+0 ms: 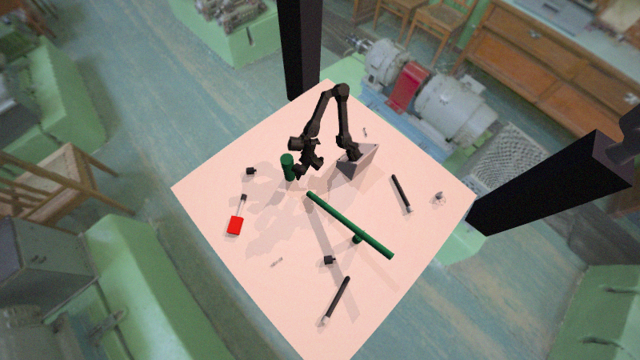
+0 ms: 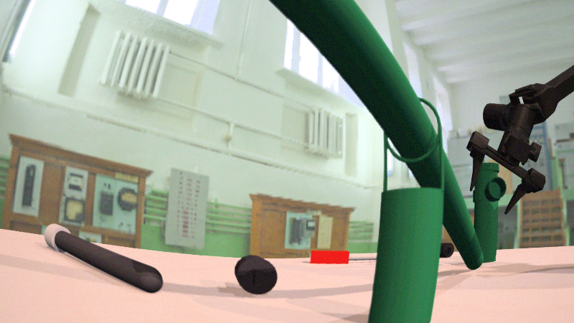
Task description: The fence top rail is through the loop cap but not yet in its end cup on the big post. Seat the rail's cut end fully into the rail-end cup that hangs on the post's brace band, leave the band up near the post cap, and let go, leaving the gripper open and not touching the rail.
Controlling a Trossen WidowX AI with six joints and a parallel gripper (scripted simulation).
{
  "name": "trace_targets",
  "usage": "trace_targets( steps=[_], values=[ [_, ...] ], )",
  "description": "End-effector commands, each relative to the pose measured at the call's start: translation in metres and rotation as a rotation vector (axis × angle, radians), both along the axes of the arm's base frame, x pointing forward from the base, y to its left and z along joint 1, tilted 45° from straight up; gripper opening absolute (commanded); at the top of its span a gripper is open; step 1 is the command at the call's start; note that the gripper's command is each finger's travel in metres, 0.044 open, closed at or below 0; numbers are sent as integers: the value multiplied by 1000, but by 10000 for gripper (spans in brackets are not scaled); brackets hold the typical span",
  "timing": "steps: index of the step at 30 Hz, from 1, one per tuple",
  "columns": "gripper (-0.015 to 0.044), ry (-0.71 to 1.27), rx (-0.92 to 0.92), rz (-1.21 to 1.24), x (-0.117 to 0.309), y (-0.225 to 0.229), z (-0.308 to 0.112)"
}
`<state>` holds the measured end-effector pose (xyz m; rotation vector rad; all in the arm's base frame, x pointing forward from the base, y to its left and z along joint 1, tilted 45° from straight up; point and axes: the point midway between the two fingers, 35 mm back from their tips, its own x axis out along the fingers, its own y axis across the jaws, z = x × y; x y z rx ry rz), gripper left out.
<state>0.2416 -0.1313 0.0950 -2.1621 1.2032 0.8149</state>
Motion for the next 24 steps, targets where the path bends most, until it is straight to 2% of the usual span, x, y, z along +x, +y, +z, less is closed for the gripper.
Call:
trace_targets(
  steps=[1,3,16,19,22,24],
  values=[
    [440,16,5,3,0,-3,-9],
    [440,16,4,3,0,-3,-9],
    [99,16,4,3,0,-3,-9],
    [79,16,4,3,0,-3,-9],
    [0,3,3,-11,2,-3,-9],
    [0,-15,1,-29,4,-3,-10]
  ],
)
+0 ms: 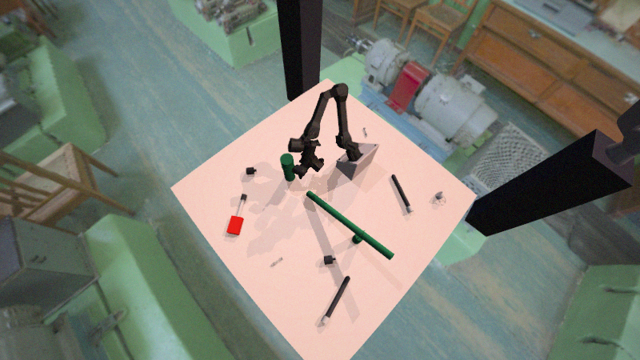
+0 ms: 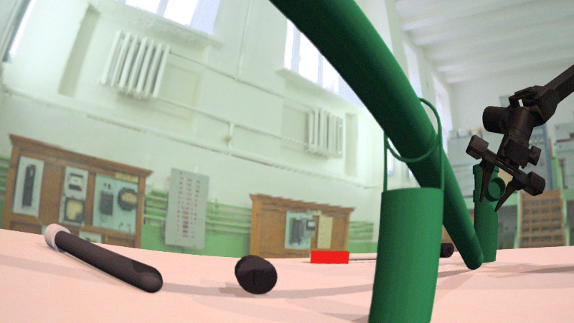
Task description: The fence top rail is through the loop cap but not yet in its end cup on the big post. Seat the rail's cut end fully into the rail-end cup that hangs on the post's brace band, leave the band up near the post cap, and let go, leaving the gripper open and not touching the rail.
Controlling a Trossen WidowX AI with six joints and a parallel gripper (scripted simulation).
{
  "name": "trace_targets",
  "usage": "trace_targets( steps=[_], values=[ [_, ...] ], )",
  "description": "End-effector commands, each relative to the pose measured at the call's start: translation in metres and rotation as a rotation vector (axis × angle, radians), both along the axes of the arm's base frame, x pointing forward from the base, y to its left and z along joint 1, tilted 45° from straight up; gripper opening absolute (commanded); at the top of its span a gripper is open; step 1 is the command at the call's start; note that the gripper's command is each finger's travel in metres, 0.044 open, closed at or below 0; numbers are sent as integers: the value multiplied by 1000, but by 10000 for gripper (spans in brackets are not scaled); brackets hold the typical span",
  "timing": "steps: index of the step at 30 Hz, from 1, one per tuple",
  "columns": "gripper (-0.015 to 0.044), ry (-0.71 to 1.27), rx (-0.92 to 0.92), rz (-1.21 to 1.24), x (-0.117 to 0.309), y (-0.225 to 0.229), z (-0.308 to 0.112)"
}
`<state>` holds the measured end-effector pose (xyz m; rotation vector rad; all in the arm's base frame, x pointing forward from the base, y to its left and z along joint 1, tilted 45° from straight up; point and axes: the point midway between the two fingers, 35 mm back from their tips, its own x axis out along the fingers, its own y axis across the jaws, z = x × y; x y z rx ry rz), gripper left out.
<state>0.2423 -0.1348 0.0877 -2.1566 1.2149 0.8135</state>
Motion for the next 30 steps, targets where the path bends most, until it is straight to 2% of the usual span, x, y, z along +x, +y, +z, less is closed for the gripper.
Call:
trace_targets(
  steps=[1,30],
  values=[
    [0,-21,3,-23,4,1,-3],
    [0,-135,-9,-135,18,2,-5]
  ],
)
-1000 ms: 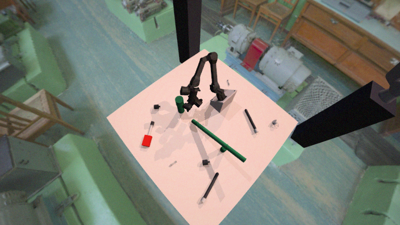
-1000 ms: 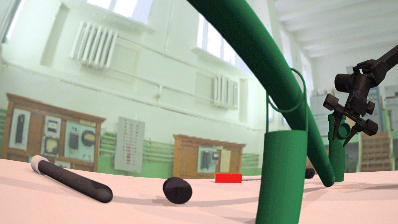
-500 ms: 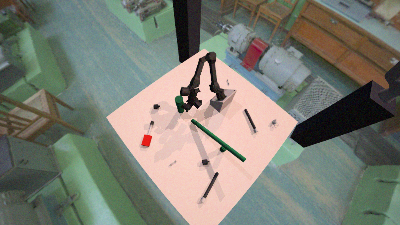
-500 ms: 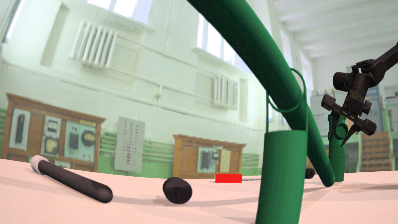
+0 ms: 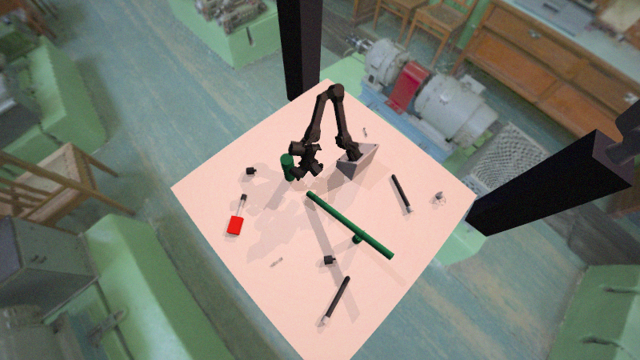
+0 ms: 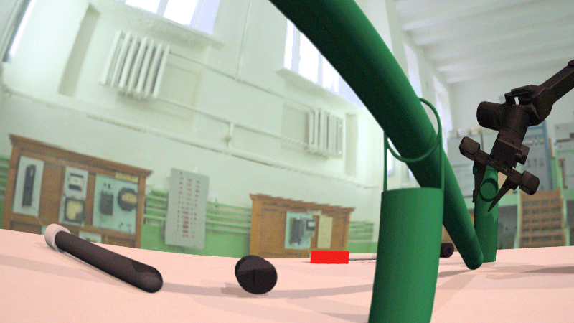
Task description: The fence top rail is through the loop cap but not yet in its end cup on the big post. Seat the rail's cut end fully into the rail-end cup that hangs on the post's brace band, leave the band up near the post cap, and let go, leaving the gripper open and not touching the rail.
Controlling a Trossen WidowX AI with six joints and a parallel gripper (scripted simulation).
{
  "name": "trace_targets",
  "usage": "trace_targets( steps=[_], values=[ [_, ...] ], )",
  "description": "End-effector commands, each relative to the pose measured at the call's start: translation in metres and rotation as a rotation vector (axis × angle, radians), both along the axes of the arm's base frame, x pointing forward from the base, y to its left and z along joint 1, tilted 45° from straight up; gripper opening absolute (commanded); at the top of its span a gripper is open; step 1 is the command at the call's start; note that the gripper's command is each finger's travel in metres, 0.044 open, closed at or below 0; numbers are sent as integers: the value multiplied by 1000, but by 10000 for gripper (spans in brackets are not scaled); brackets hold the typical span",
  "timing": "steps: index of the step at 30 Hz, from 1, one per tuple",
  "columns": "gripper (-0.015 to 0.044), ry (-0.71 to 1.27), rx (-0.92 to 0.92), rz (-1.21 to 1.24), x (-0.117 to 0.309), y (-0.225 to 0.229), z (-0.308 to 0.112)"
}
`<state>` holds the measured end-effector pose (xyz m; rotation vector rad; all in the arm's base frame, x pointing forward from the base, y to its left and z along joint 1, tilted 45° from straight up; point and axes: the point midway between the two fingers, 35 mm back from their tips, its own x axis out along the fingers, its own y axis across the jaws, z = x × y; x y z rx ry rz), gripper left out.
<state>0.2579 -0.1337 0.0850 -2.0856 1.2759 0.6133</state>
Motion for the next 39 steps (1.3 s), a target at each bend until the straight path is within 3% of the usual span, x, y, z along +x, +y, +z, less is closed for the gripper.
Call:
trace_targets(
  steps=[1,39],
  values=[
    [0,-18,2,-19,4,0,-2],
    [0,-102,-7,-102,14,0,-3]
  ],
)
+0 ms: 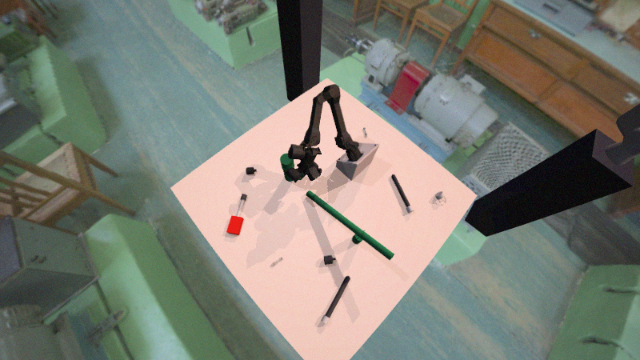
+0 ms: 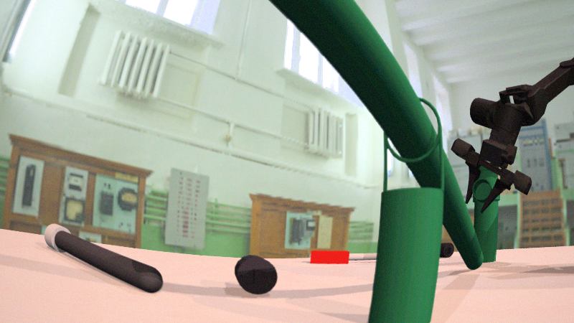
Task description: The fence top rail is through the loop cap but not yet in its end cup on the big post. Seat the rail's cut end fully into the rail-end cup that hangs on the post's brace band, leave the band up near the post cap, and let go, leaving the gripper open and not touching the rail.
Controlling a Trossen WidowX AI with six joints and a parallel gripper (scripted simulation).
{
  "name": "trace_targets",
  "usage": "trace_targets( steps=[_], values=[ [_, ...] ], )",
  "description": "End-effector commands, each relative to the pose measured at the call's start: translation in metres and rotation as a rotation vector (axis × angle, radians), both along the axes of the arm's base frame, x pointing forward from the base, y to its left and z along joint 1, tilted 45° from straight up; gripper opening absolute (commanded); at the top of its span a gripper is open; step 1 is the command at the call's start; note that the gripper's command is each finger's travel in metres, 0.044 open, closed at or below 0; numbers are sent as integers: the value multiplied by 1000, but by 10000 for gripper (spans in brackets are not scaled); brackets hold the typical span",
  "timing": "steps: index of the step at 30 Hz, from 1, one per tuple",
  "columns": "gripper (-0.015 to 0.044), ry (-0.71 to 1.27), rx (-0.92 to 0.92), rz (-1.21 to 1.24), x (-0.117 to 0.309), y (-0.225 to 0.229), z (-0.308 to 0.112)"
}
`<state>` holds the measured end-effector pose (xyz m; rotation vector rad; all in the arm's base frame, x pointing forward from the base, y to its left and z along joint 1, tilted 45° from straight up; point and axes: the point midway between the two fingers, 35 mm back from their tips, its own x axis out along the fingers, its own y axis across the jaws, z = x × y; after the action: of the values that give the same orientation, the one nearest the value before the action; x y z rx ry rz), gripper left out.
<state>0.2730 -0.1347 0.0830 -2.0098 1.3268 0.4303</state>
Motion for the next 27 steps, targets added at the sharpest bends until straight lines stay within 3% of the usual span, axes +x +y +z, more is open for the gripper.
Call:
trace_targets(
  steps=[1,13,27],
  values=[
    [0,14,5,16,-1,1,-1],
    [0,6,2,5,0,0,0],
    [368,7,7,5,1,7,-1]
  ],
)
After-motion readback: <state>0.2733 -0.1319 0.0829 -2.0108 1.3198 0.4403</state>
